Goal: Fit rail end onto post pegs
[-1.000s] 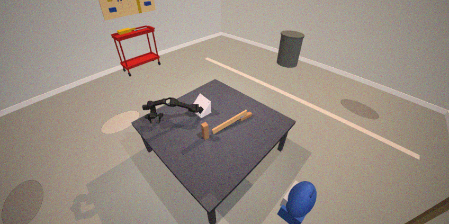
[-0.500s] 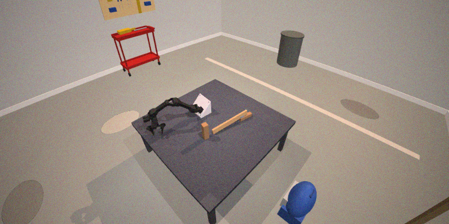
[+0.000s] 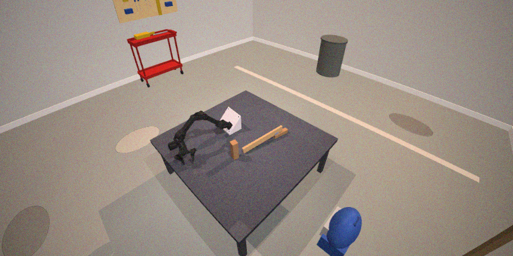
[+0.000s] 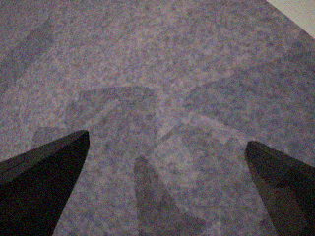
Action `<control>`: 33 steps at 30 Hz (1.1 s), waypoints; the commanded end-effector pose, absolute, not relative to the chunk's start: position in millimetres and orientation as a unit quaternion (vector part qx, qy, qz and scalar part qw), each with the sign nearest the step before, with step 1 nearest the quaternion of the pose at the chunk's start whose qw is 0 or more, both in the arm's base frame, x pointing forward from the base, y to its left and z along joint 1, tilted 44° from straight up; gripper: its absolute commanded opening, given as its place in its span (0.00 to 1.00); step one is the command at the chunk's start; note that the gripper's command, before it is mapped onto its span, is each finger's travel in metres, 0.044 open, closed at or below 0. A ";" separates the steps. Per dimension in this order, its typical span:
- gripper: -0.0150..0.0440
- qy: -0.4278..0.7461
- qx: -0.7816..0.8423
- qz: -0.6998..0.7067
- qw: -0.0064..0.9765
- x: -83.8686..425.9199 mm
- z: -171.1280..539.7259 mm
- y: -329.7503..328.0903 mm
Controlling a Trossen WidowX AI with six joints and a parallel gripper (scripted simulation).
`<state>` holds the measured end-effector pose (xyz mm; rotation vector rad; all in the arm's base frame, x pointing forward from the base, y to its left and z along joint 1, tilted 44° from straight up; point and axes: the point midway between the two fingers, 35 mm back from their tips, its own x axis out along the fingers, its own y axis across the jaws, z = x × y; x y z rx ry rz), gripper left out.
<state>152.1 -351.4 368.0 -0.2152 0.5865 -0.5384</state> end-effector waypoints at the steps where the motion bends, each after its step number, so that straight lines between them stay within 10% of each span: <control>1: 1.00 0.282 -0.090 -0.226 0.928 194.9 357.5 -340.2; 33: 1.00 0.387 -0.270 0.035 0.881 453.8 242.5 -75.4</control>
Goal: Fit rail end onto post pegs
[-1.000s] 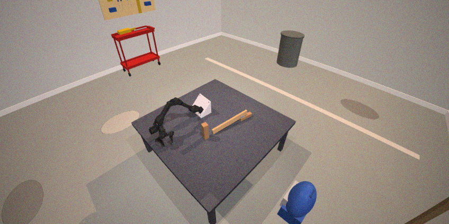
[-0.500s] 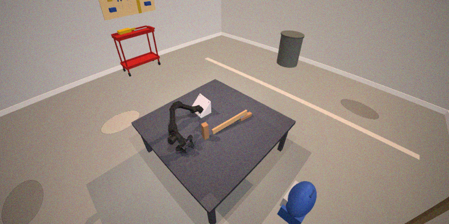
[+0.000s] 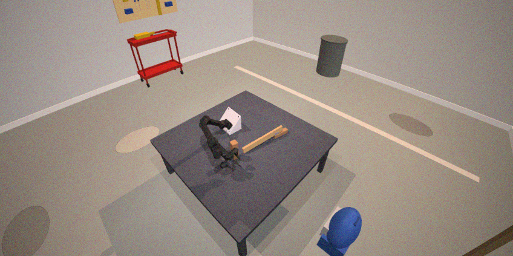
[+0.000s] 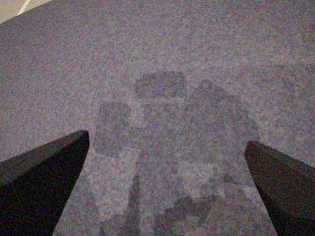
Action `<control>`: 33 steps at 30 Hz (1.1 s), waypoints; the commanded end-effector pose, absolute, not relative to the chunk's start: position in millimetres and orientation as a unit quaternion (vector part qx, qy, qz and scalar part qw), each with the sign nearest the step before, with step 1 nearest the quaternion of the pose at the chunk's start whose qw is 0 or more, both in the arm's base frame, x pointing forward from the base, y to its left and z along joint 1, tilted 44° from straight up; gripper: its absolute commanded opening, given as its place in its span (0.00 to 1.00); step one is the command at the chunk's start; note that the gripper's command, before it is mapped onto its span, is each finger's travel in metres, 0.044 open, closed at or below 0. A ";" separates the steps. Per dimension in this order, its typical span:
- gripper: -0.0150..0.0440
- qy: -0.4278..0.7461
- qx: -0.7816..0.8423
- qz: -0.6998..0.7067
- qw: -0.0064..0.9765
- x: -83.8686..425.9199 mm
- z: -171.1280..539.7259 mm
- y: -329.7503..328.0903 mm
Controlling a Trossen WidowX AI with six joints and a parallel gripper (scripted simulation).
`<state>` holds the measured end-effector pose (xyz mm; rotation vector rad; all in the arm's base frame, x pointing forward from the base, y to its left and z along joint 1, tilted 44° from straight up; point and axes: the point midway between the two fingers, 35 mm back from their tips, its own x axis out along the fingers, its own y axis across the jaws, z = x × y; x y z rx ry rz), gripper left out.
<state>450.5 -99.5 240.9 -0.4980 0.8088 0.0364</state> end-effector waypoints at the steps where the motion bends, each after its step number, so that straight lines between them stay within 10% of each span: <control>1: 1.00 0.391 -0.283 0.042 0.875 454.2 240.5 -65.4; 12: 1.00 0.545 -0.431 0.153 0.703 424.3 124.3 21.5; 22: 1.00 0.630 -0.665 0.247 0.317 334.2 50.1 82.7; 33: 1.00 0.629 -0.669 0.248 0.309 333.4 47.1 77.9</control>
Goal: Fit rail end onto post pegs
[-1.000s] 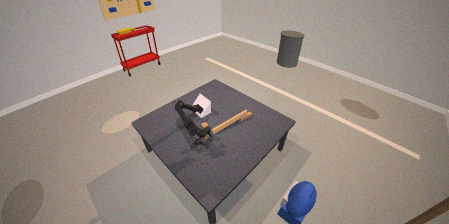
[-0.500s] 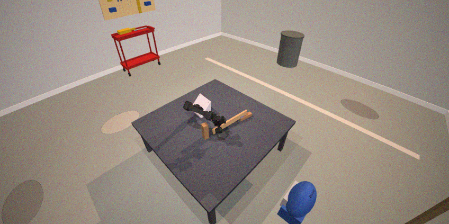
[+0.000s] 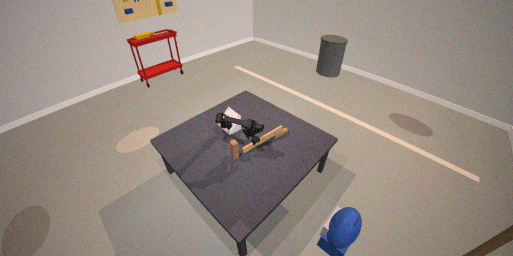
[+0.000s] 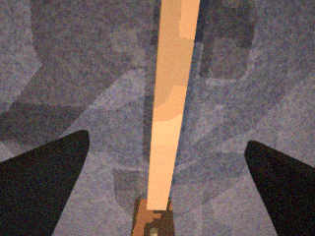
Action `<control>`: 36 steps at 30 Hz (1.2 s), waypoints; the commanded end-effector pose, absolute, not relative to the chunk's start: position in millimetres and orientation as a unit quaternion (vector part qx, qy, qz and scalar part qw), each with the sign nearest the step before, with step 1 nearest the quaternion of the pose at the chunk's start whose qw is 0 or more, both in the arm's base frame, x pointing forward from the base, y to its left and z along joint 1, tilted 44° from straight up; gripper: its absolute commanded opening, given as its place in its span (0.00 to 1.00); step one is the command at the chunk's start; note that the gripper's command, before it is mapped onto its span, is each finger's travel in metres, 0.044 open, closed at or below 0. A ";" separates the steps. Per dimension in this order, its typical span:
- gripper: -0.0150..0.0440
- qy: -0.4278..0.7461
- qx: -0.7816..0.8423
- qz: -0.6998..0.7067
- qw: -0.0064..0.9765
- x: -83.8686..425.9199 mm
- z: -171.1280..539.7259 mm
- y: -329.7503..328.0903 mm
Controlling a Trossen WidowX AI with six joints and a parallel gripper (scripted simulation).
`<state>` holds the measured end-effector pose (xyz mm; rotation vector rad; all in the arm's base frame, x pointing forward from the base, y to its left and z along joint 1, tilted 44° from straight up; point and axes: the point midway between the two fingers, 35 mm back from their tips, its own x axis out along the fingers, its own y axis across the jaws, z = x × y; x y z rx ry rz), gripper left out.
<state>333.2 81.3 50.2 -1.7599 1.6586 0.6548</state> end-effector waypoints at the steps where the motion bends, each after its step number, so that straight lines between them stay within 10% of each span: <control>1: 1.00 0.629 -0.669 0.248 0.309 333.7 45.9 76.9; 36: 1.00 0.629 -0.669 0.247 0.308 338.5 5.3 36.9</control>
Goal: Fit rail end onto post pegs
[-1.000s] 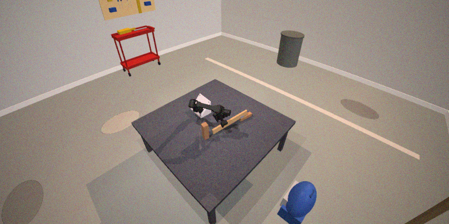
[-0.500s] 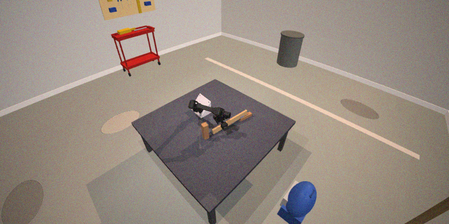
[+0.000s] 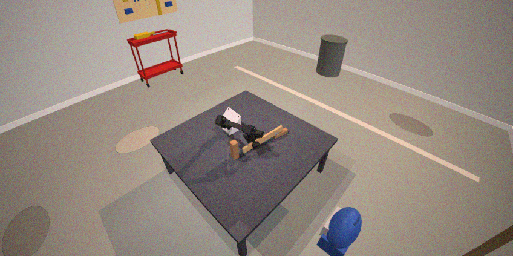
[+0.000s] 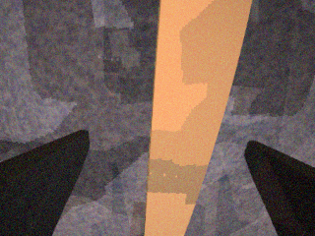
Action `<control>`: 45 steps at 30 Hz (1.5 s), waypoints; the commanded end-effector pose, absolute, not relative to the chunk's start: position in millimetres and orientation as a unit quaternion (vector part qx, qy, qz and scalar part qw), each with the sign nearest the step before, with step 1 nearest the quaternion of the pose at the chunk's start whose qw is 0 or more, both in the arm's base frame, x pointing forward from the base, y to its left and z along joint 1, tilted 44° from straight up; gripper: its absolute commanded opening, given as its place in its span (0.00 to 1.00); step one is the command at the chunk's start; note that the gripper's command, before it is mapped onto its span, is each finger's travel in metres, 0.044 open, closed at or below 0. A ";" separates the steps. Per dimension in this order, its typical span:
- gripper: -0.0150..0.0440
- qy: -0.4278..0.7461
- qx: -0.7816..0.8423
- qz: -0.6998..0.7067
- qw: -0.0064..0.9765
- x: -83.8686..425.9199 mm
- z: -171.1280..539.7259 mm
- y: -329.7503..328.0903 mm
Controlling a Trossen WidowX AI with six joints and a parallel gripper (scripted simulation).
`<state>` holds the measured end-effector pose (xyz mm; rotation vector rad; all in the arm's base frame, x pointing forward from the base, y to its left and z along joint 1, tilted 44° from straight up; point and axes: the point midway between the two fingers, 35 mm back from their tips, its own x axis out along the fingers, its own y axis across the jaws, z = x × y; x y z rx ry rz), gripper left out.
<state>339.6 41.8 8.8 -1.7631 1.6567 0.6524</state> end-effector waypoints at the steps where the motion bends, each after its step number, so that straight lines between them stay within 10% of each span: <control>1: 1.00 0.629 -0.669 0.247 0.308 338.4 4.2 35.6; 5: 1.00 0.629 -0.669 0.247 0.308 338.3 1.5 32.7; 19: 0.38 0.629 -0.669 0.247 0.308 338.3 1.5 32.7; 45: 0.25 0.629 -0.669 0.247 0.308 337.9 4.1 36.0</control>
